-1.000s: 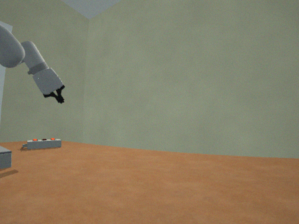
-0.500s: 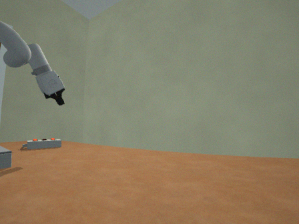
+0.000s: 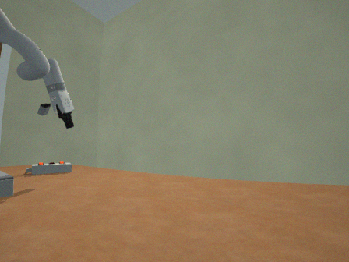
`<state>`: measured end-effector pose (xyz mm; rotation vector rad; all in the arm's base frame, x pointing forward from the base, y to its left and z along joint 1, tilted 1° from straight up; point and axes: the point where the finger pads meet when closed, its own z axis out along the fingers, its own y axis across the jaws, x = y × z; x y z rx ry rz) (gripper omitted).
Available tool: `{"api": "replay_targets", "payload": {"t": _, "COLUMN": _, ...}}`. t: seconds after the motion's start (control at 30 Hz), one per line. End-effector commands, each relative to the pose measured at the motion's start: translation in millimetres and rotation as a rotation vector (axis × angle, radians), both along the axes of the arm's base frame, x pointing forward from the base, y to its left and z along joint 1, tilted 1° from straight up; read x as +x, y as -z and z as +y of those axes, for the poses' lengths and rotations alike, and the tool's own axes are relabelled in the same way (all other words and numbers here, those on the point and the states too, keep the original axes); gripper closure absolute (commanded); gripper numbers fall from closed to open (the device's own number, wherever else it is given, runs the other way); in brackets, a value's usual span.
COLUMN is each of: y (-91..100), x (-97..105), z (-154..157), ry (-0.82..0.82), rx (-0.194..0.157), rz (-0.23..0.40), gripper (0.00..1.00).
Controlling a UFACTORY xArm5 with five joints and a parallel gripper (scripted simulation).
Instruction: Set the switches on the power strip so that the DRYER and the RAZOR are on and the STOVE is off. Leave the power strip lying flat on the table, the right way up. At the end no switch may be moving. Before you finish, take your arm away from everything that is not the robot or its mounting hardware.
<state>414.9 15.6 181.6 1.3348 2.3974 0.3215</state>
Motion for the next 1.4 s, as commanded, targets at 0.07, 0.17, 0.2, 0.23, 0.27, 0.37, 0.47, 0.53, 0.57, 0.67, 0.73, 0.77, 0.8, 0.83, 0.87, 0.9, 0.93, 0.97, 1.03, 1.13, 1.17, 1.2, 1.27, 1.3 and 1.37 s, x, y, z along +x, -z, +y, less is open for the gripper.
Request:
{"api": "replay_targets", "payload": {"t": 0.07, "y": 8.9, "x": 11, "z": 22, "ry": -0.287, "rx": -0.106, "rz": 0.08, "gripper": 1.0}}
{"api": "replay_targets", "payload": {"t": 0.17, "y": 12.5, "x": 13, "z": 29, "ry": -0.382, "rx": -0.137, "rz": 0.103, "gripper": 1.0}}
{"api": "replay_targets", "payload": {"t": 0.2, "y": 12.5, "x": 13, "z": 29, "ry": -0.382, "rx": -0.137, "rz": 0.103, "gripper": 1.0}}
{"api": "replay_targets", "payload": {"t": 0.23, "y": 16.4, "x": 15, "z": 37, "ry": -0.479, "rx": -0.167, "rz": 0.124, "gripper": 1.0}}
{"api": "replay_targets", "payload": {"t": 0.27, "y": 20.3, "x": 17, "z": 45, "ry": -0.578, "rx": -0.195, "rz": 0.145, "gripper": 1.0}}
{"api": "replay_targets", "payload": {"t": 0.37, "y": 24.5, "x": 19, "z": 53, "ry": -0.677, "rx": -0.222, "rz": 0.165, "gripper": 1.0}}
{"api": "replay_targets", "payload": {"t": 0.47, "y": 28.7, "x": 20, "z": 60, "ry": -0.776, "rx": -0.247, "rz": 0.185, "gripper": 1.0}}
{"api": "replay_targets", "payload": {"t": 0.53, "y": 33.0, "x": 22, "z": 68, "ry": -0.875, "rx": -0.27, "rz": 0.203, "gripper": 1.0}}
{"api": "replay_targets", "payload": {"t": 0.57, "y": 37.4, "x": 23, "z": 76, "ry": -0.973, "rx": -0.291, "rz": 0.22, "gripper": 1.0}}
{"api": "replay_targets", "payload": {"t": 0.67, "y": 41.7, "x": 23, "z": 84, "ry": -1.07, "rx": -0.31, "rz": 0.237, "gripper": 1.0}}
{"api": "replay_targets", "payload": {"t": 0.73, "y": 46.1, "x": 24, "z": 91, "ry": -1.165, "rx": -0.328, "rz": 0.251, "gripper": 1.0}}
{"api": "replay_targets", "payload": {"t": 0.77, "y": 46.1, "x": 24, "z": 91, "ry": -1.165, "rx": -0.328, "rz": 0.251, "gripper": 1.0}}
{"api": "replay_targets", "payload": {"t": 0.8, "y": 50.5, "x": 24, "z": 99, "ry": -1.258, "rx": -0.343, "rz": 0.265, "gripper": 1.0}}
{"api": "replay_targets", "payload": {"t": 0.83, "y": 54.8, "x": 24, "z": 106, "ry": -1.348, "rx": -0.356, "rz": 0.278, "gripper": 1.0}}
{"api": "replay_targets", "payload": {"t": 0.87, "y": 54.8, "x": 24, "z": 106, "ry": -1.348, "rx": -0.356, "rz": 0.278, "gripper": 1.0}}
{"api": "replay_targets", "payload": {"t": 0.9, "y": 54.8, "x": 24, "z": 106, "ry": -1.348, "rx": -0.356, "rz": 0.278, "gripper": 1.0}}
{"api": "replay_targets", "payload": {"t": 0.93, "y": 59.0, "x": 24, "z": 112, "ry": -1.434, "rx": -0.367, "rz": 0.289, "gripper": 1.0}}
{"api": "replay_targets", "payload": {"t": 0.97, "y": 63.1, "x": 24, "z": 119, "ry": -1.517, "rx": -0.377, "rz": 0.299, "gripper": 1.0}}
{"api": "replay_targets", "payload": {"t": 1.03, "y": 67.0, "x": 23, "z": 125, "ry": -1.596, "rx": -0.384, "rz": 0.307, "gripper": 1.0}}
{"api": "replay_targets", "payload": {"t": 1.13, "y": 74.3, "x": 22, "z": 136, "ry": -1.74, "rx": -0.395, "rz": 0.321, "gripper": 1.0}}
{"api": "replay_targets", "payload": {"t": 1.17, "y": 74.3, "x": 22, "z": 136, "ry": -1.74, "rx": -0.395, "rz": 0.321, "gripper": 1.0}}
{"api": "replay_targets", "payload": {"t": 1.2, "y": 77.6, "x": 21, "z": 141, "ry": -1.804, "rx": -0.399, "rz": 0.327, "gripper": 1.0}}
{"api": "replay_targets", "payload": {"t": 1.27, "y": 80.7, "x": 20, "z": 146, "ry": -1.864, "rx": -0.401, "rz": 0.331, "gripper": 1.0}}
{"api": "replay_targets", "payload": {"t": 1.3, "y": 80.7, "x": 20, "z": 146, "ry": -1.864, "rx": -0.401, "rz": 0.331, "gripper": 1.0}}
{"api": "replay_targets", "payload": {"t": 1.37, "y": 83.5, "x": 20, "z": 150, "ry": -1.917, "rx": -0.403, "rz": 0.335, "gripper": 1.0}}
